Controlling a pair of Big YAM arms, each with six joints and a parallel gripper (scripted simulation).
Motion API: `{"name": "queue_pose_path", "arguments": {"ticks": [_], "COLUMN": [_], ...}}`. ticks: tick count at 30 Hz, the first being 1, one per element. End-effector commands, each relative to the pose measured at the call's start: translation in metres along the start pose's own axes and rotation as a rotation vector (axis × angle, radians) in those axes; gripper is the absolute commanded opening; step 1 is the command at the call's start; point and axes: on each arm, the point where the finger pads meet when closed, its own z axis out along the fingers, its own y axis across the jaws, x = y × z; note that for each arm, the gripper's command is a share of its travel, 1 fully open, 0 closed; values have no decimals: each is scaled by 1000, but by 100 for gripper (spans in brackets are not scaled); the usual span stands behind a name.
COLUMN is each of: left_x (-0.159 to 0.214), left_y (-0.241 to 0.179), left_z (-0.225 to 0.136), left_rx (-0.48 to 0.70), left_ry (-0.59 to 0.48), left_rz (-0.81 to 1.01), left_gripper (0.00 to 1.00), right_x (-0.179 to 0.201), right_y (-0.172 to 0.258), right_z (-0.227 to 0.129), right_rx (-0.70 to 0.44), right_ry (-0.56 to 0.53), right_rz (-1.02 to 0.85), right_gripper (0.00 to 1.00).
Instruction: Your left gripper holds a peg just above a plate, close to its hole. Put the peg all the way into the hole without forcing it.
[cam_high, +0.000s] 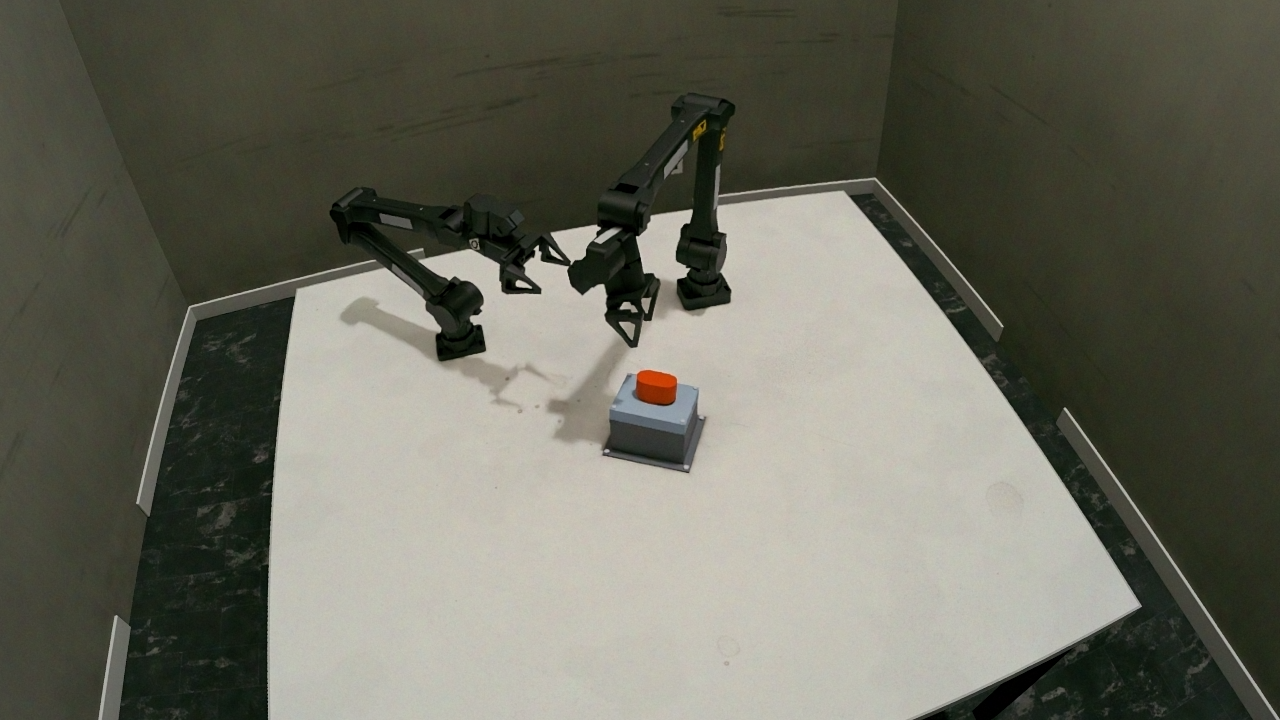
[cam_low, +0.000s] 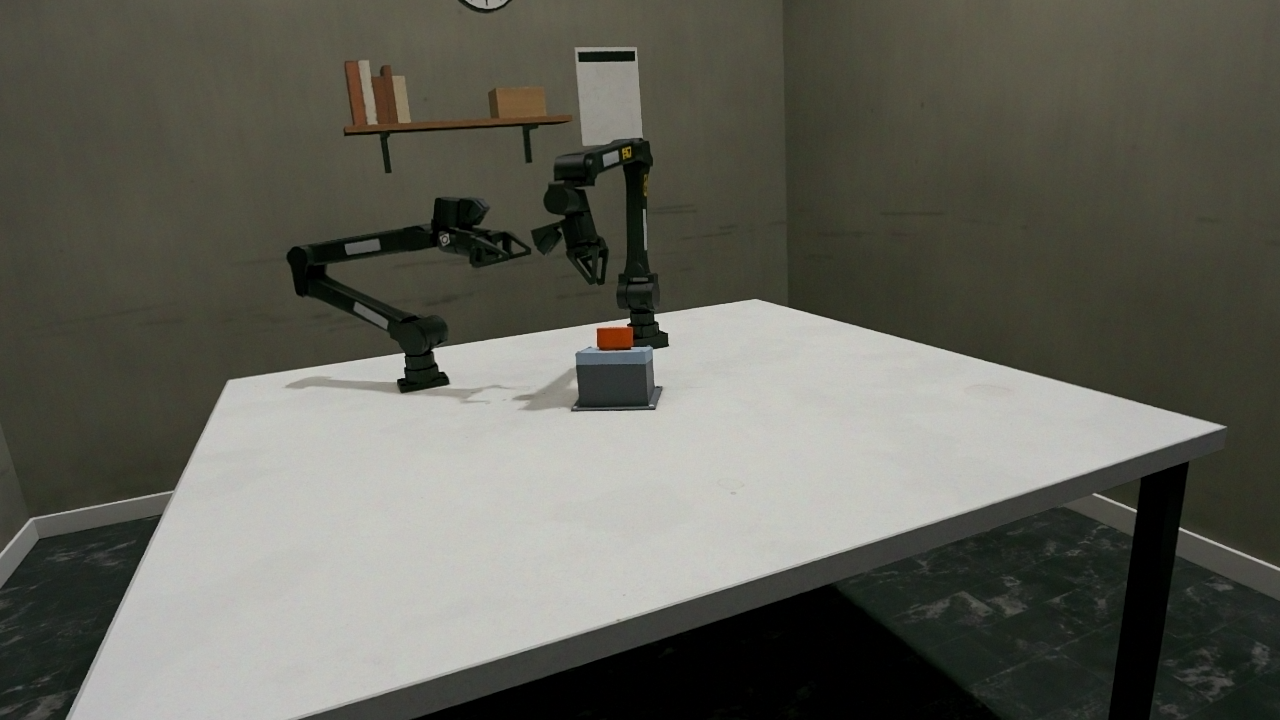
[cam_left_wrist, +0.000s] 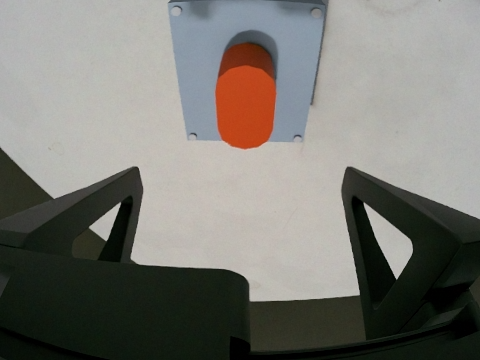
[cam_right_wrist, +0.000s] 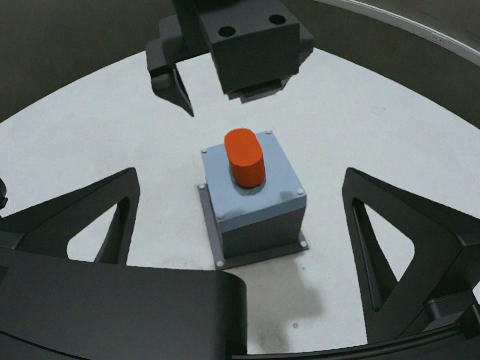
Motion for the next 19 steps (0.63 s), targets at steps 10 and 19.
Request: {"name": "queue_pose_path", "arguments": {"ticks": [10,19], "left_x": [0,0], "left_y": [9,9], "left_z": [-5,-5], "left_rx": [-6,-6], "left_ry": [3,3], "left_rz": [-5,-5], "left_gripper": [100,100], "right_x": [-19,-19], "right_y": [0,0], "right_z": [-2,-2], "right_rx": [0,0], "right_ry": [-33,-33], "right_rz": [0,0], "right_gripper": [100,100]}}
